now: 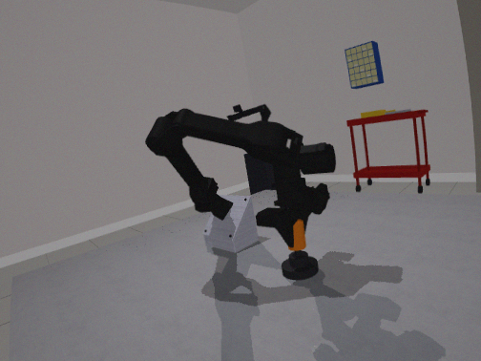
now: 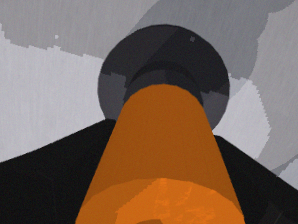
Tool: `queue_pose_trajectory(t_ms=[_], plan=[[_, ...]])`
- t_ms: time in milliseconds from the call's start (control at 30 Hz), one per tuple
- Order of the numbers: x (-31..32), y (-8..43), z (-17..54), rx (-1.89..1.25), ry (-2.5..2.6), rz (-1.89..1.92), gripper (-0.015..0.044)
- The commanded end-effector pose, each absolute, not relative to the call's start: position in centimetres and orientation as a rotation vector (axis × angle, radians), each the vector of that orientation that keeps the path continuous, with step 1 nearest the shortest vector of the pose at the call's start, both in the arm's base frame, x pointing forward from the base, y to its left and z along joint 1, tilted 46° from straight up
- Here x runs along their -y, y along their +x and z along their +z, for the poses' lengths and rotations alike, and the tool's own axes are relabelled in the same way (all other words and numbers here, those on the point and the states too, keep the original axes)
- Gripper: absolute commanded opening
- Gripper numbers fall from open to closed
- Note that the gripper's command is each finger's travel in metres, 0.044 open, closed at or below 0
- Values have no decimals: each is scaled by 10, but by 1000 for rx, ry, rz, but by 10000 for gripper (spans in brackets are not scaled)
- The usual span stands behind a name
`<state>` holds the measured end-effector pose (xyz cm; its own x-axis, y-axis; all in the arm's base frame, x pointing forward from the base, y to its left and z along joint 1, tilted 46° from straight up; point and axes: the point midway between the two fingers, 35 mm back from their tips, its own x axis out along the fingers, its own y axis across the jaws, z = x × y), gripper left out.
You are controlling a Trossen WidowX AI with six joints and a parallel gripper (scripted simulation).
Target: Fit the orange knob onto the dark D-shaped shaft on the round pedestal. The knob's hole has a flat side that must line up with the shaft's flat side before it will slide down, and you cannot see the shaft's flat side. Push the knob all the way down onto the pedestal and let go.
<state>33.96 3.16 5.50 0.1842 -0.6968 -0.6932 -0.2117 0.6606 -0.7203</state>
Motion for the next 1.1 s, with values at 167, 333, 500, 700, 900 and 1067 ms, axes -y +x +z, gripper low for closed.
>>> queue_pose_trajectory(t_ms=[167,333,500,700,900,1067], plan=[[-31,340,54,-1376,-840,-400,0],[-31,340,54,-1376,-840,-400,0],[-34,340,57,-1376,-840,-400,0],[-34,341,57,-1423,-977,-287,0],[-33,341,56,-1434,-1011,-258,0],[-32,340,55,-1434,-1011,-258,0]])
